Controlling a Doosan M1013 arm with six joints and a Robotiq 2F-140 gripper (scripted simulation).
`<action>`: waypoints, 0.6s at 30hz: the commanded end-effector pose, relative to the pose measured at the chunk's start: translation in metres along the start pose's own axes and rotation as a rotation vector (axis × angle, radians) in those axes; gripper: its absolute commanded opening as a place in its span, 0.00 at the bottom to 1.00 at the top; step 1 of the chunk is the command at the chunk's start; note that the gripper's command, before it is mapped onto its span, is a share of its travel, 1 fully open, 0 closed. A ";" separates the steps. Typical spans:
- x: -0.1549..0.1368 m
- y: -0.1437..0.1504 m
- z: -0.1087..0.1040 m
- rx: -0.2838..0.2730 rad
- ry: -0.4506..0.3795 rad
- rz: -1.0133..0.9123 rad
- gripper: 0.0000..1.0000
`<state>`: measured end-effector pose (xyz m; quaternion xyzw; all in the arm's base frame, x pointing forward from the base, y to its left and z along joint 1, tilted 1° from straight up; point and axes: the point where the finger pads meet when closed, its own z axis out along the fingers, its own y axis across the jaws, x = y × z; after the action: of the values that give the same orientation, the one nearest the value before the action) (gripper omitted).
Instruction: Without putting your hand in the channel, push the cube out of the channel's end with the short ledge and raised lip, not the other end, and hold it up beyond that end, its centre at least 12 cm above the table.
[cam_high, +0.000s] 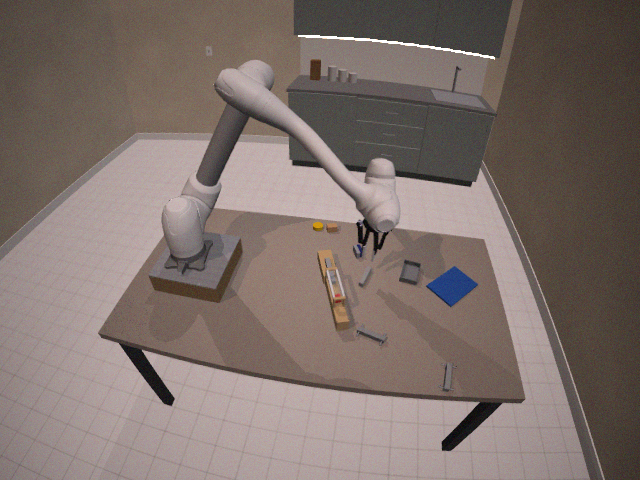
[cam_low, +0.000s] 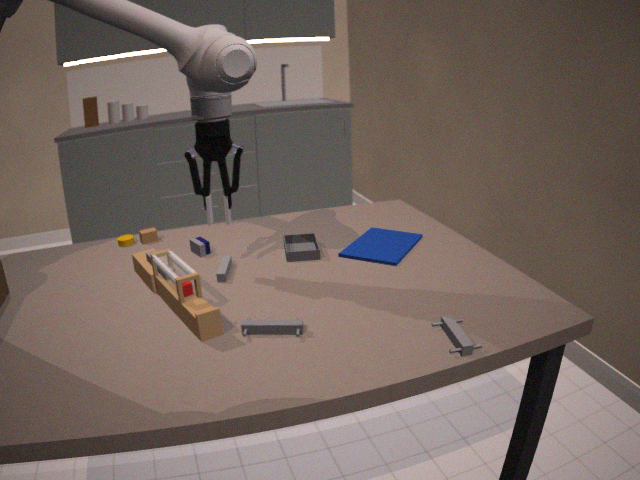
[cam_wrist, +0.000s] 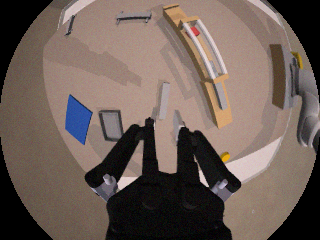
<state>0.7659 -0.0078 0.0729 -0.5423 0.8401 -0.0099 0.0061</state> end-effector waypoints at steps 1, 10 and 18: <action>0.000 0.000 0.000 0.000 0.000 0.000 0.23; 0.000 0.000 0.000 0.000 0.000 0.000 0.23; 0.000 0.000 0.035 0.000 0.000 0.000 0.23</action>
<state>0.7661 -0.0079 0.0537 -0.5423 0.8401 -0.0099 0.0060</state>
